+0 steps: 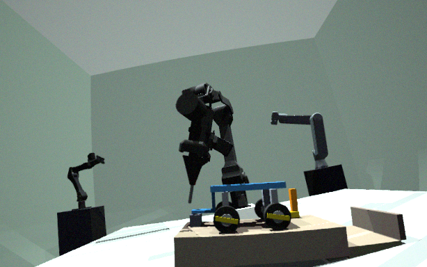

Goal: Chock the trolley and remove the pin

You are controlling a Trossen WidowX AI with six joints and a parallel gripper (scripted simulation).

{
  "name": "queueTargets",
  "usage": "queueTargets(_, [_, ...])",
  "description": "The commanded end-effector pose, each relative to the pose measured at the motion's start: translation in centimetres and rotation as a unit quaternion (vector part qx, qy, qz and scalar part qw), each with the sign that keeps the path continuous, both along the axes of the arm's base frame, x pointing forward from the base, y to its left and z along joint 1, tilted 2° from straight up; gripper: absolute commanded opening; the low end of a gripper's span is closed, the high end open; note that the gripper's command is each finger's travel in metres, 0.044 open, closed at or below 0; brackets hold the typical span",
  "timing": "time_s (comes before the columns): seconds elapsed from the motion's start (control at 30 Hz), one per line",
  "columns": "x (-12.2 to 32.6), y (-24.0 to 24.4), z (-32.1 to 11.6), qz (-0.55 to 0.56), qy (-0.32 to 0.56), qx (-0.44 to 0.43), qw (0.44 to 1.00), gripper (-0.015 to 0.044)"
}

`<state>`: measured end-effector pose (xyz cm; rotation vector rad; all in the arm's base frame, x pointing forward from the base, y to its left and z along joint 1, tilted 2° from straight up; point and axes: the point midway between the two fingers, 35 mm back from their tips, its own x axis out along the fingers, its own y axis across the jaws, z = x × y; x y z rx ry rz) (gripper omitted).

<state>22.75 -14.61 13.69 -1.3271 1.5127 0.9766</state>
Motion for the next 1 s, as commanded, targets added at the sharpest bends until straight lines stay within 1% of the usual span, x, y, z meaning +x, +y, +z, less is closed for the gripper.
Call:
queueTargets(0.0, [0.1,1.4,-0.2,0.000,-0.001,0.000,1.000,0.0000])
queueTargets(0.97, [1.9,13.5,-2.1,0.000,-0.002,0.006,1.000,0.0000])
